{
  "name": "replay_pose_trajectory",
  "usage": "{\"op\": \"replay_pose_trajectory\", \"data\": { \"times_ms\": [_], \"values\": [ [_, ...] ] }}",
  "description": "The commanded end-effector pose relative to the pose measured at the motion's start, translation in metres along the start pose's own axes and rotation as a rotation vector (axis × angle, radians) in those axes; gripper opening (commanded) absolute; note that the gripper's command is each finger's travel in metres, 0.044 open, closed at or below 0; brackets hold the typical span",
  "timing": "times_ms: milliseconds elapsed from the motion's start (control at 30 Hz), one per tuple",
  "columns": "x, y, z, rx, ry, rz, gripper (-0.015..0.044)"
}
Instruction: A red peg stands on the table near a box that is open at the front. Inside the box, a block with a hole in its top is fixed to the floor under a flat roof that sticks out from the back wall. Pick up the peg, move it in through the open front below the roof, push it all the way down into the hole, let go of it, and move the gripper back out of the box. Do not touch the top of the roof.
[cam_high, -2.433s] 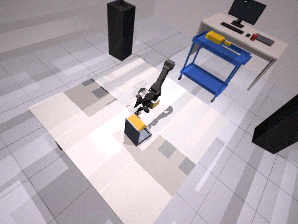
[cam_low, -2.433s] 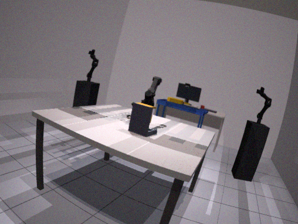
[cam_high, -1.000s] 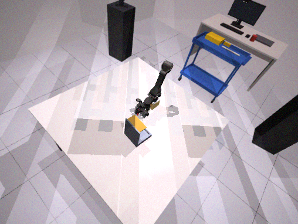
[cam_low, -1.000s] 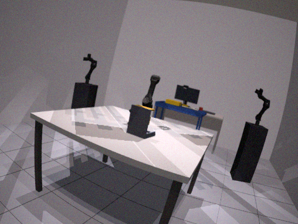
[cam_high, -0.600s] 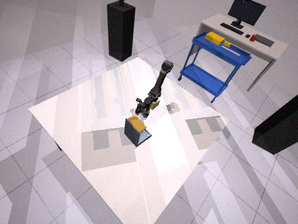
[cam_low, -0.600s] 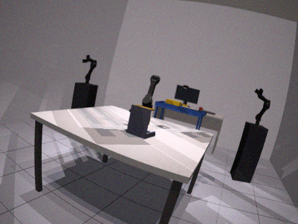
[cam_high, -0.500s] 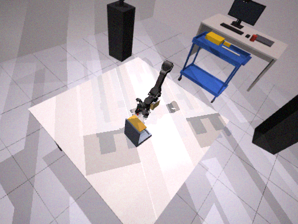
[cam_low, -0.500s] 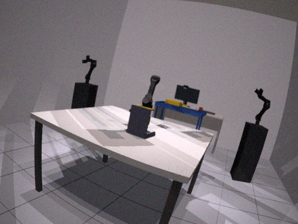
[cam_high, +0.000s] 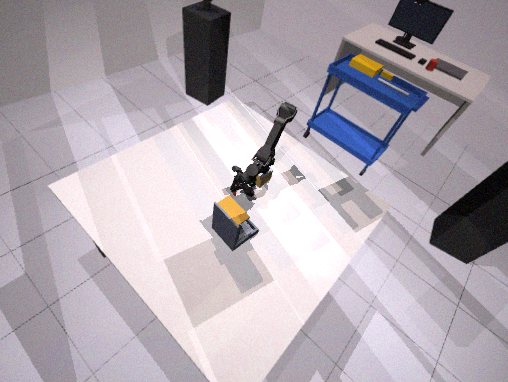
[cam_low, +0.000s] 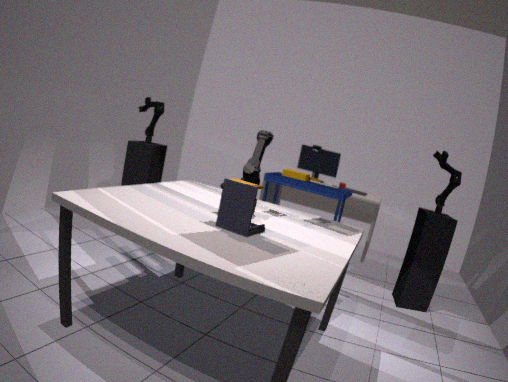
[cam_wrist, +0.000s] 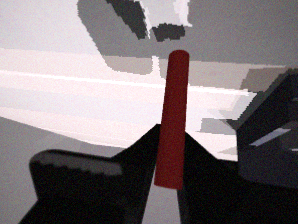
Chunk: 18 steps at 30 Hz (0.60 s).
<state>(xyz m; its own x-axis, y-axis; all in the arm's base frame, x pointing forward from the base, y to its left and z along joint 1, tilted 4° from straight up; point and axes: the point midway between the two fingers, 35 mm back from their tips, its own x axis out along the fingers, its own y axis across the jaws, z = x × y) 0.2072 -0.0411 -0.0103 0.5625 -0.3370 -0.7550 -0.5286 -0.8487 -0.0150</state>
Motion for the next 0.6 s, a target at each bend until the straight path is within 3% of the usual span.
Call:
{"op": "replay_pose_trajectory", "data": {
  "times_ms": [0,567],
  "values": [
    [-0.003,-0.002,-0.007,0.0,0.008,-0.008,0.0],
    [-0.017,-0.002,-0.02,0.001,0.008,-0.006,0.0]
  ]
}}
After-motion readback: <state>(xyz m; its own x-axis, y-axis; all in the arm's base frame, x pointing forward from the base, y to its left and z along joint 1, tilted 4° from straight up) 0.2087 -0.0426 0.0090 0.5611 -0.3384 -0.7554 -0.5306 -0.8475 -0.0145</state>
